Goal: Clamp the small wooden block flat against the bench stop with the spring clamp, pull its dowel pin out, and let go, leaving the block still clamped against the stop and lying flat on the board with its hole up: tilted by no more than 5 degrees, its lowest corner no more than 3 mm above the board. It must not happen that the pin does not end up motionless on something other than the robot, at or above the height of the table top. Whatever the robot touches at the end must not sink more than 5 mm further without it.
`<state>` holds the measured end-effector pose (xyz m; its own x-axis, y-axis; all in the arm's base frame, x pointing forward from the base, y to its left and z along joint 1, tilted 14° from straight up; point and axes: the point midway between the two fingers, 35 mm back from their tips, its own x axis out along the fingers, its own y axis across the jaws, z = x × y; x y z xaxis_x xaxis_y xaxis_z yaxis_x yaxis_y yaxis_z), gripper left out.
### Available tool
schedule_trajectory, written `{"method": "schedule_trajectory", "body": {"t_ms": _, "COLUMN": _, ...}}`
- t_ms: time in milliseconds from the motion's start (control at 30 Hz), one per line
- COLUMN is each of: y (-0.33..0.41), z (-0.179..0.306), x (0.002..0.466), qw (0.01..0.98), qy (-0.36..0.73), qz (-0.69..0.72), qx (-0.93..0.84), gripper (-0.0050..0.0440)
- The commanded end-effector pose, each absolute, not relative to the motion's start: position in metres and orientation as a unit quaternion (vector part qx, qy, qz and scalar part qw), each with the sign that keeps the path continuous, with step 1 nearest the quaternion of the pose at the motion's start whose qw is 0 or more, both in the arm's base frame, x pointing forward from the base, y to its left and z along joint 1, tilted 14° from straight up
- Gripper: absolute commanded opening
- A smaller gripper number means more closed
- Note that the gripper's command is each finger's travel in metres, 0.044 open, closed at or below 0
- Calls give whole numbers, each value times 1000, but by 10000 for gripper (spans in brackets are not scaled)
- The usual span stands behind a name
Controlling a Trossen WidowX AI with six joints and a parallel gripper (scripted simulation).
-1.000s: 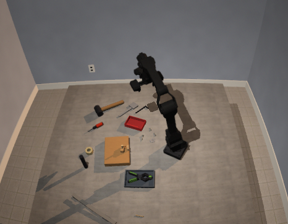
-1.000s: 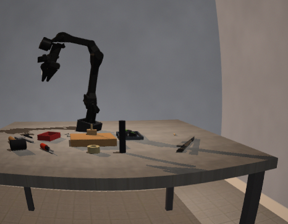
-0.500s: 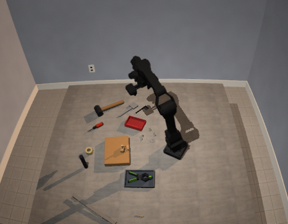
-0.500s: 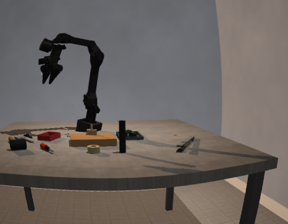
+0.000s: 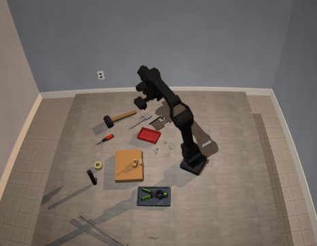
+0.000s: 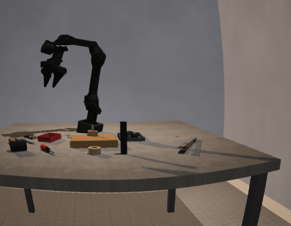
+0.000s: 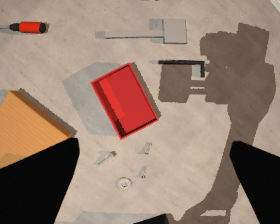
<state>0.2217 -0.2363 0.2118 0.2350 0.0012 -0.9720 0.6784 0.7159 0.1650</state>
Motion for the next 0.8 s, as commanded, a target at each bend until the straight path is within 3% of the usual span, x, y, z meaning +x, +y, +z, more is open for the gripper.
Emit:
{"method": "schedule_trajectory", "body": {"t_ms": 0, "y": -228, "z": 209, "x": 228, "qw": 732, "qy": 579, "qz": -217, "qx": 287, "gripper": 440}}
{"method": "schedule_trajectory", "body": {"t_ms": 767, "y": -193, "z": 199, "x": 258, "qw": 746, "qy": 602, "qz": -154, "qx": 240, "gripper": 440}}
